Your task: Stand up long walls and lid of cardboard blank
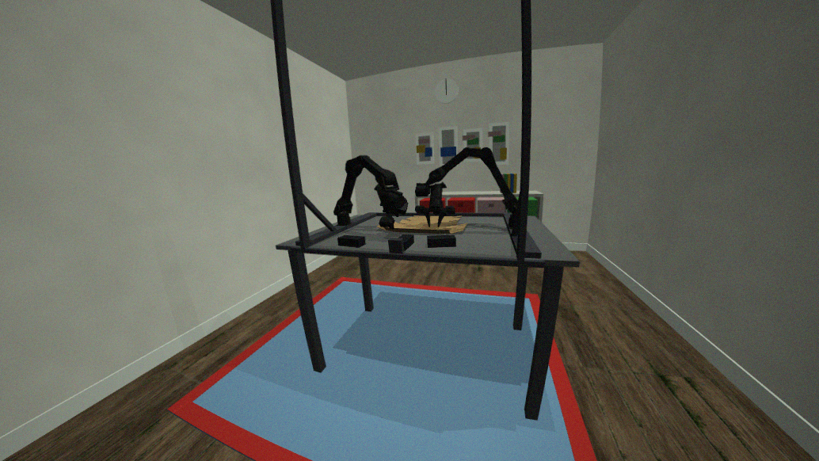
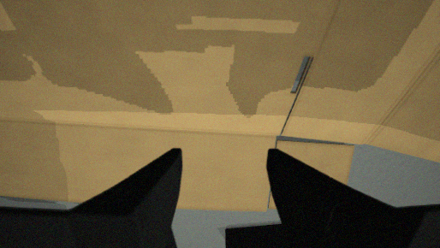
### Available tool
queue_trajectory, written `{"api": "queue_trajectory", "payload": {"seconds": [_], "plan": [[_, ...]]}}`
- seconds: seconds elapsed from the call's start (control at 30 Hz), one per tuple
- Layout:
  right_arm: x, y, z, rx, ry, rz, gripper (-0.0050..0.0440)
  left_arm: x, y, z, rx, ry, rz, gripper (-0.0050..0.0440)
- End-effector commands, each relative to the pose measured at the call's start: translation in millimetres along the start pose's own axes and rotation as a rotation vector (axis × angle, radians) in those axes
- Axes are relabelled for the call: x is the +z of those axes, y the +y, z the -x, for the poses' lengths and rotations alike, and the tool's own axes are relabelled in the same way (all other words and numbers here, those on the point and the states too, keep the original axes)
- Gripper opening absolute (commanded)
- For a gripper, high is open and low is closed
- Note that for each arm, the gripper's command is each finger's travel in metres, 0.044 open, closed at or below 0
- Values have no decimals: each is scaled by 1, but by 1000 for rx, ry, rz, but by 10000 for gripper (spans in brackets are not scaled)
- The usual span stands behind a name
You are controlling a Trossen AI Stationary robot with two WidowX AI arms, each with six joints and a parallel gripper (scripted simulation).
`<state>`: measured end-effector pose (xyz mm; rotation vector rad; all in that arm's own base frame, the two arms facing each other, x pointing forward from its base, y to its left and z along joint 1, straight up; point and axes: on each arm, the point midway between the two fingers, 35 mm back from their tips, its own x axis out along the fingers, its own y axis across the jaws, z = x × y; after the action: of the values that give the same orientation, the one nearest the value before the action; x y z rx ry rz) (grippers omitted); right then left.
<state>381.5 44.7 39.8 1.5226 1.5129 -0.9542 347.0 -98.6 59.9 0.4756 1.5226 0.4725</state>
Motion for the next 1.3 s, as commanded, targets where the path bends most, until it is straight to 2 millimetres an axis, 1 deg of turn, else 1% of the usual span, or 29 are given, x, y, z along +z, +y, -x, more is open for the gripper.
{"api": "queue_trajectory", "payload": {"seconds": [0.0, 0.13, 0.2, 0.63, 0.67, 0.8, 1.1, 1.27], "plan": [[0, 2, 1, 21, -1, 10, 196, 2, 3, 6, -9, -19, 10, 396], [3, 2, -5, 21, -1, 10, 196, 2, 3, 6, -9, -19, 10, 396], [3, 2, -5, 21, -1, 10, 196, 2, 3, 6, -9, -19, 10, 396], [12, 2, -25, 21, -1, 10, 196, 2, 3, 6, -9, -19, 10, 396], [10, 2, -21, 20, -4, 9, 196, 2, 3, 6, -9, -19, 10, 396], [11, 3, -21, 23, -4, 10, 196, 2, 3, 6, -9, -19, 10, 396], [17, 4, -25, 21, -2, 10, 196, 2, 3, 6, -9, -19, 10, 396], [18, 2, -28, 16, -2, 8, 196, 2, 3, 6, -9, -19, 10, 396]]}}
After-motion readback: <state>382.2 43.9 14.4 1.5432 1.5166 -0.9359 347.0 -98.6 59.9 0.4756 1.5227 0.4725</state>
